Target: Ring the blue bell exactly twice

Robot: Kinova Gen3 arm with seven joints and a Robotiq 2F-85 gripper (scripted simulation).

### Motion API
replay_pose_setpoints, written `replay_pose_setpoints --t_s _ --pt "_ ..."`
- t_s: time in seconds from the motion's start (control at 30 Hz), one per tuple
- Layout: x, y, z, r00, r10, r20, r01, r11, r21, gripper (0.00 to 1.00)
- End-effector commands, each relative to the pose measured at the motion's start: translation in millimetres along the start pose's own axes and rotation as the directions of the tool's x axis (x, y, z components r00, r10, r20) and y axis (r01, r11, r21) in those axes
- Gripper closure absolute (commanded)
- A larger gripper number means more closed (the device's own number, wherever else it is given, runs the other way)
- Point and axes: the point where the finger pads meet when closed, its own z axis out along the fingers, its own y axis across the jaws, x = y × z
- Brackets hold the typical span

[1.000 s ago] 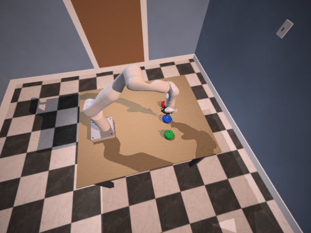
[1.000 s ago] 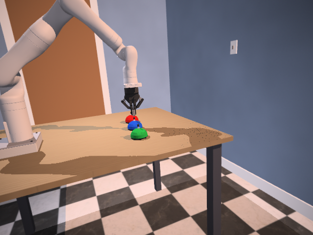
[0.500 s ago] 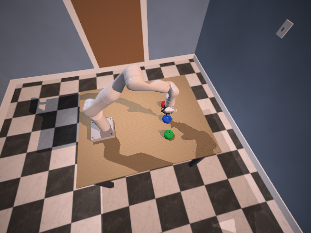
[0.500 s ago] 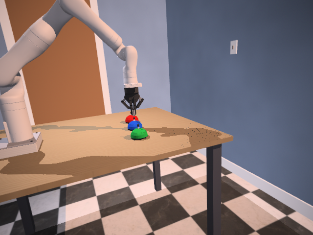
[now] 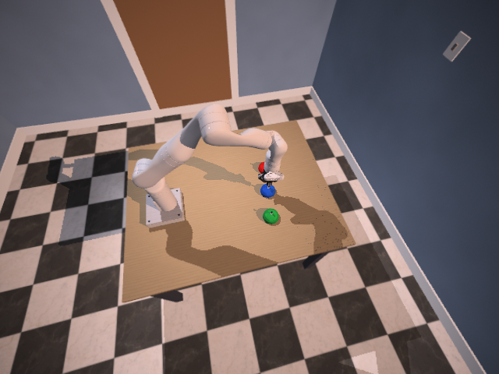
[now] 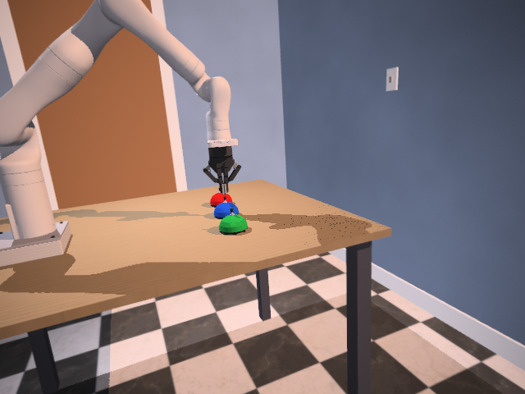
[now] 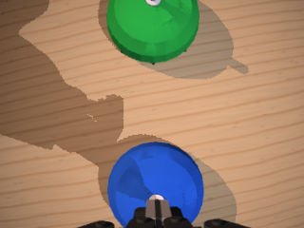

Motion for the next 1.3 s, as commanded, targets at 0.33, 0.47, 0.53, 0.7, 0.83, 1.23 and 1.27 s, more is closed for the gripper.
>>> replay_pose_setpoints --t_s 0.33,0.47,0.53,0.7,0.83,1.23,1.27 --pt "-0.1 -0.6 -1.1 1.000 0.000 0.000 0.000 1.000 0.002 1.00" --pt "-0.1 -0.6 -1.0 1.000 0.000 0.000 0.000 1.000 0.002 1.00" --pt "-0.1 -0.6 -0.5 1.000 0.000 0.000 0.000 1.000 0.002 1.00" --pt "-0.1 -0.7 4.6 1.000 0.000 0.000 0.000 1.000 0.002 1.00" --pt "-0.1 -0.7 8.4 1.000 0.000 0.000 0.000 1.000 0.002 1.00" --pt "-0.1 -0.7 8.9 1.000 0.000 0.000 0.000 1.000 0.002 1.00" --pt "-0.1 -0.7 8.9 1.000 0.000 0.000 0.000 1.000 0.002 1.00"
